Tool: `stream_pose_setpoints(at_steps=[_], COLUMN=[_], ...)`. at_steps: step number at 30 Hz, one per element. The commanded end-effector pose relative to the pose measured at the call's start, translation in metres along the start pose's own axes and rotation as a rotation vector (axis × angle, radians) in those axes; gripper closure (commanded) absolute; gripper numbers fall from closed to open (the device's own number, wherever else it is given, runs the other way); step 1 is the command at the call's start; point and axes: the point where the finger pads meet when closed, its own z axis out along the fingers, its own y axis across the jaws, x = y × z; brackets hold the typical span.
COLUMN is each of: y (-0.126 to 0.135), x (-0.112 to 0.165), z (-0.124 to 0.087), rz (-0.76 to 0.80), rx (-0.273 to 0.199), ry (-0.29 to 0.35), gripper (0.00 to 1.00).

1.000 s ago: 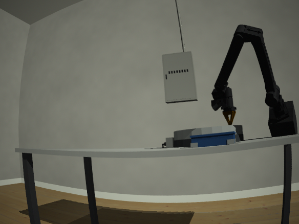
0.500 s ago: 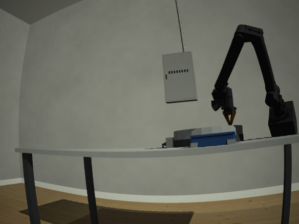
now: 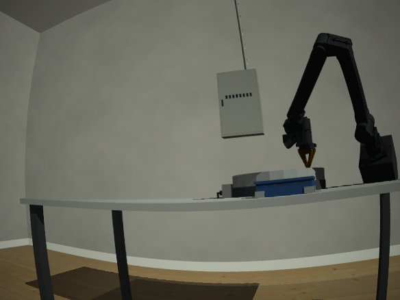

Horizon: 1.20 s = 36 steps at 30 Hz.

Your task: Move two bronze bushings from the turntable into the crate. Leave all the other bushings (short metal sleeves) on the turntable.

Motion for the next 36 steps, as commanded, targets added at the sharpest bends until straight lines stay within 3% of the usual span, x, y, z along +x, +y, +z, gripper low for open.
stream_pose_setpoints(at_steps=[1,19,36], y=[0.007,0.006,0.002], x=[-0.003,-0.003,0.002], z=[0.004,0.004,0.028], rz=[-0.020,-0.020,-0.002], rx=[-0.001,-0.001,-0.005], ry=[0.005,0.004,0.019], gripper=[0.86,0.86,0.86])
